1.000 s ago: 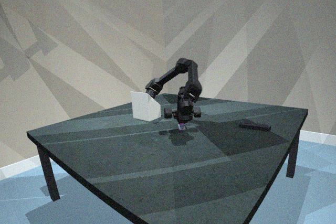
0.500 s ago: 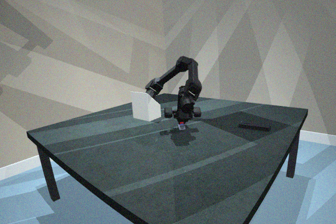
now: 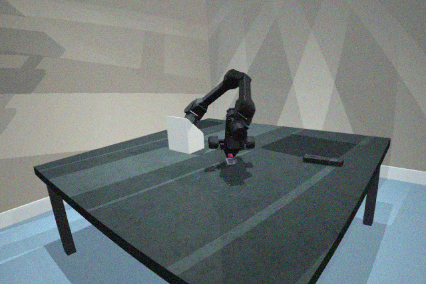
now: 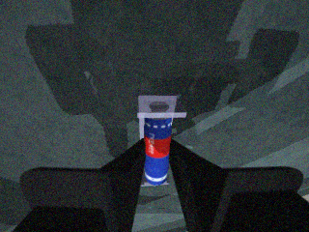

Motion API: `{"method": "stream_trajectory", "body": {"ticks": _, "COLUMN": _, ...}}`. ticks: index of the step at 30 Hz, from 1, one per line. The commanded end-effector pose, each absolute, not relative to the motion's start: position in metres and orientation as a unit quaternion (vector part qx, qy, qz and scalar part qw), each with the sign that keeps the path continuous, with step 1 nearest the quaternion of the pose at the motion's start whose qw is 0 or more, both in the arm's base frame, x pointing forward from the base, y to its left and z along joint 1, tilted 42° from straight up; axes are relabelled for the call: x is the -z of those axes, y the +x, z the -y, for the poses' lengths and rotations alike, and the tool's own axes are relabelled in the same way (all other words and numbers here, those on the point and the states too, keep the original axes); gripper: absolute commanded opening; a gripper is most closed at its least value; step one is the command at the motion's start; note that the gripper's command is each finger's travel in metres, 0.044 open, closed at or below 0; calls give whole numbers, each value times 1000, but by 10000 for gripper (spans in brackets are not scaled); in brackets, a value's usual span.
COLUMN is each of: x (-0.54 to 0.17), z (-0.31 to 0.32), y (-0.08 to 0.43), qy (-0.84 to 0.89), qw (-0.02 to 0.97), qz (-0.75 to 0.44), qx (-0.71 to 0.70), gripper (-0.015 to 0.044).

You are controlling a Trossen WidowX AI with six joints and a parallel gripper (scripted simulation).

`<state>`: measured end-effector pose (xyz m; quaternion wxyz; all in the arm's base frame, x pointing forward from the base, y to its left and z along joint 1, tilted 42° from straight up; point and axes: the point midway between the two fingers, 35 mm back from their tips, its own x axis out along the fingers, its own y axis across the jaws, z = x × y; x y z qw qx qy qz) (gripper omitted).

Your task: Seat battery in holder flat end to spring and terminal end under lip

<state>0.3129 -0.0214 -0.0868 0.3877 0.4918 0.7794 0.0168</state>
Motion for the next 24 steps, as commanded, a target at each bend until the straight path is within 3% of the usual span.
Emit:
{"method": "stream_trajectory", "body": {"ticks": 1, "x": 91, "z": 22, "y": 314, "qy": 486, "qw": 402, "qz": -776, "qx": -7, "gripper": 77}}
{"method": "stream_trajectory", "body": {"ticks": 24, "x": 91, "z": 18, "y": 311, "qy": 486, "qw": 438, "qz": -756, "qx": 23, "gripper": 77}}
